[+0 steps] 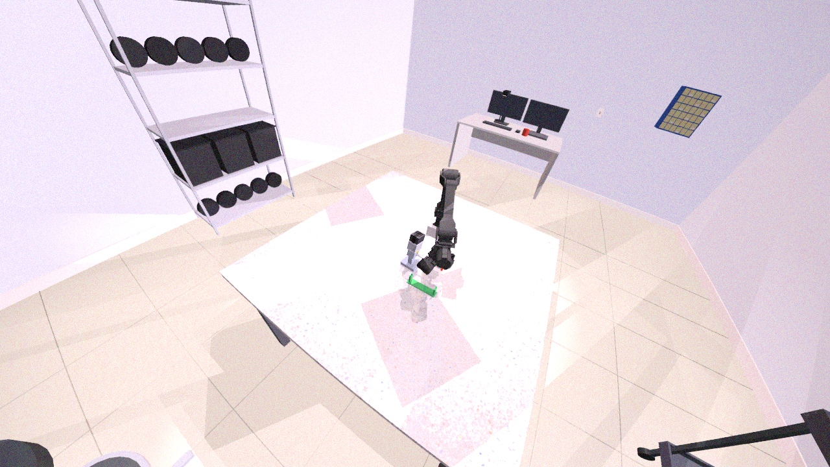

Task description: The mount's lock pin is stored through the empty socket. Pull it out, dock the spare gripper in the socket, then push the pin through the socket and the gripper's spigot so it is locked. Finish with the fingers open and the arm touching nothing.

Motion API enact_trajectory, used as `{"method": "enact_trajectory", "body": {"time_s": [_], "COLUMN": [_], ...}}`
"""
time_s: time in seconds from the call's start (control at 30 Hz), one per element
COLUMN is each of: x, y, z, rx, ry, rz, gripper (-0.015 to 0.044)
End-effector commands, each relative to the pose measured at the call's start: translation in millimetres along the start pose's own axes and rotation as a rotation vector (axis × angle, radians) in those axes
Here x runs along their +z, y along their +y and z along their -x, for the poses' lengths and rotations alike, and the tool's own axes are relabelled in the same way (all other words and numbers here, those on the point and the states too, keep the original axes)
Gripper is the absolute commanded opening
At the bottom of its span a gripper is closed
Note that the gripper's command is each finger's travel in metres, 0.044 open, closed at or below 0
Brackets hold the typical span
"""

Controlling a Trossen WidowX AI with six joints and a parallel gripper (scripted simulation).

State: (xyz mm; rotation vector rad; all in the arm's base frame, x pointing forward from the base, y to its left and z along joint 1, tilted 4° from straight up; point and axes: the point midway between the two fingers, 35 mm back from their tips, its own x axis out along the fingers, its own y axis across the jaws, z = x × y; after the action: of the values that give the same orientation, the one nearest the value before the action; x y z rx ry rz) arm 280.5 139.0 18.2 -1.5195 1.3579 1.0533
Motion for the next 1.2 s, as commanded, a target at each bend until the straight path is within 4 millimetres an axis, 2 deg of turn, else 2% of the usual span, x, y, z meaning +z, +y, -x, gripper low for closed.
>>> {"method": "enact_trajectory", "body": {"time_s": [0.0, 1.17], "x": [-3.6, -21.7], "y": [-0.4, -1.5], "z": [-0.9, -5.7], "rx": [-0.001, 0.008], "ry": [0.002, 0.001], "rz": [0.003, 0.006], "gripper": [0.0, 0.0]}}
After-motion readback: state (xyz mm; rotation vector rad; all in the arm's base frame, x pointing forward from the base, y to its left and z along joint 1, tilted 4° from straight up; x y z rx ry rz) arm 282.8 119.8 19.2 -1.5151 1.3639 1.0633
